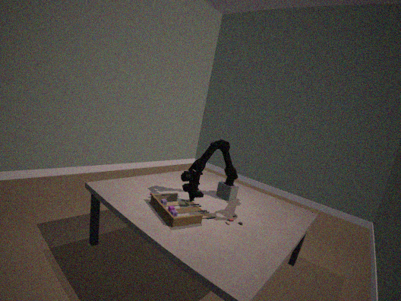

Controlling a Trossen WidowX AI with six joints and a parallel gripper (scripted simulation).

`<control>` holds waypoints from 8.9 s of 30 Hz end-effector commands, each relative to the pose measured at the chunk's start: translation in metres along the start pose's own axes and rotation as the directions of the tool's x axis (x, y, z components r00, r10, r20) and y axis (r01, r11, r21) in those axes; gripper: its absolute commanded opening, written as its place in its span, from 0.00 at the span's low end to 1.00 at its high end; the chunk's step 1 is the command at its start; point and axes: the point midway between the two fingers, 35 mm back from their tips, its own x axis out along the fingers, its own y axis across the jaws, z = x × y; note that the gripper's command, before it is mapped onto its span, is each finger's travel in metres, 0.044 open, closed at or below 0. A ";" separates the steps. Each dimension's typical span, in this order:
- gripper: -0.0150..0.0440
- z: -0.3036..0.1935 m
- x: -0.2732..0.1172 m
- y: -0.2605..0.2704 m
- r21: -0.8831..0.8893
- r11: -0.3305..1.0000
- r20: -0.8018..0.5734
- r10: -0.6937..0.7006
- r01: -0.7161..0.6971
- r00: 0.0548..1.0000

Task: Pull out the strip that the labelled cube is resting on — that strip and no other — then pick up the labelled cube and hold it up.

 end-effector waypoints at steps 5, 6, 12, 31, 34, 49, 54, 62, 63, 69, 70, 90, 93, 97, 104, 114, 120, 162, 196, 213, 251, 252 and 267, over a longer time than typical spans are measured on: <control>0.25 -0.005 0.006 -0.001 0.004 1.000 -0.012 -0.006 0.006 1.000; 0.25 -0.005 0.006 -0.001 0.004 1.000 -0.012 -0.006 0.006 1.000; 0.25 -0.005 0.006 -0.001 0.004 1.000 -0.012 -0.006 0.006 1.000; 0.25 -0.005 0.007 -0.001 0.004 1.000 -0.012 -0.006 0.006 1.000; 0.25 -0.005 0.007 -0.001 0.004 1.000 -0.012 -0.006 0.006 1.000; 0.25 -0.004 0.009 -0.001 0.004 1.000 -0.012 -0.006 0.006 1.000; 0.25 -0.004 0.009 -0.001 0.004 1.000 -0.012 -0.006 0.006 1.000; 0.25 -0.004 0.010 -0.001 0.004 1.000 -0.012 -0.006 0.006 1.000; 0.25 -0.004 0.010 -0.001 0.004 1.000 -0.012 -0.006 0.006 1.000; 0.25 -0.007 0.010 -0.001 0.004 1.000 -0.012 -0.006 0.006 1.000; 0.25 -0.009 0.010 -0.001 0.004 1.000 -0.012 -0.006 0.006 1.000; 0.25 -0.040 0.011 -0.001 0.004 1.000 -0.014 -0.006 0.006 1.000; 0.25 -0.045 0.012 -0.002 0.004 1.000 -0.015 -0.006 0.006 1.000; 0.25 -0.051 0.012 -0.002 0.004 1.000 -0.015 -0.006 0.006 1.000; 0.25 -0.061 0.012 -0.002 0.004 1.000 -0.016 -0.006 0.006 1.000; 0.25 -0.075 0.013 -0.003 0.004 1.000 -0.017 -0.006 0.006 1.000; 0.25 -0.084 0.013 -0.003 0.004 1.000 -0.018 -0.006 0.006 1.000; 0.25 -0.137 0.012 -0.004 0.004 1.000 -0.022 -0.006 0.006 1.000; 0.25 -0.171 0.012 -0.005 0.004 1.000 -0.025 -0.006 0.007 1.000; 0.25 -0.186 0.012 -0.006 0.004 1.000 -0.026 -0.006 0.007 1.000; 0.25 -0.190 0.012 -0.006 0.004 1.000 -0.026 -0.006 0.007 1.000; 0.25 -0.190 0.012 -0.006 0.004 1.000 -0.026 -0.006 0.007 1.000; 0.25 -0.174 -0.019 -0.003 0.002 1.000 -0.011 -0.004 0.004 1.000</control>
